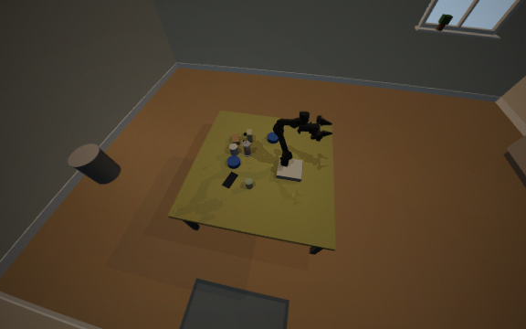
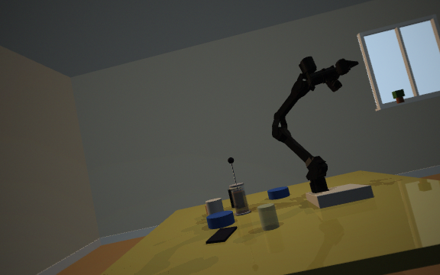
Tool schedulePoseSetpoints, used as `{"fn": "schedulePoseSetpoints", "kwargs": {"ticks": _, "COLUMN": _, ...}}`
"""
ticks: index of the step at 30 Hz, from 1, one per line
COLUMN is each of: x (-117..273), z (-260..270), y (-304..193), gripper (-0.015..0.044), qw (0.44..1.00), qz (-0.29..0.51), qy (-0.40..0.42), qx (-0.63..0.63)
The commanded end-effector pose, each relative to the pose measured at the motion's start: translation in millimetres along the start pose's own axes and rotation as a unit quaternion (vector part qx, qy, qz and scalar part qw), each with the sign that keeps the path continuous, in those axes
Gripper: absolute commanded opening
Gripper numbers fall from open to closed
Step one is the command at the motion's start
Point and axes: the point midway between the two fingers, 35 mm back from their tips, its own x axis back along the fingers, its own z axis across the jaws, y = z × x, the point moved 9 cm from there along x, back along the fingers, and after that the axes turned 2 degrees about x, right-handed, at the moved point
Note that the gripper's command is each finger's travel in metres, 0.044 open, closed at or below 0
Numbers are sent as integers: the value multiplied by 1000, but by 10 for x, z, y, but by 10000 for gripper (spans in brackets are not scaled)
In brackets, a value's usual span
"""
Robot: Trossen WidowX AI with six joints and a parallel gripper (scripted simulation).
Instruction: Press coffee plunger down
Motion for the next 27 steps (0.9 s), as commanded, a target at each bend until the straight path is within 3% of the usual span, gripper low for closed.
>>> {"fn": "schedulePoseSetpoints", "kwargs": {"ticks": 1, "x": 4, "z": 15, "y": 2, "gripper": 426, "qw": 1000, "qz": 0, "qy": 5, "qx": -5}}
{"fn": "schedulePoseSetpoints", "kwargs": {"ticks": 7, "x": 151, "z": 381, "y": 44, "gripper": 440, "qw": 983, "qz": 12, "qy": 138, "qx": -122}}
{"fn": "schedulePoseSetpoints", "kwargs": {"ticks": 13, "x": 506, "z": 826, "y": 84, "gripper": 440, "qw": 909, "qz": 81, "qy": 307, "qx": -271}}
{"fn": "schedulePoseSetpoints", "kwargs": {"ticks": 20, "x": 1100, "z": 1182, "y": 149, "gripper": 440, "qw": 761, "qz": 221, "qy": 460, "qx": -401}}
{"fn": "schedulePoseSetpoints", "kwargs": {"ticks": 27, "x": 1787, "z": 1284, "y": 229, "gripper": 440, "qw": 571, "qz": 400, "qy": 544, "qx": -467}}
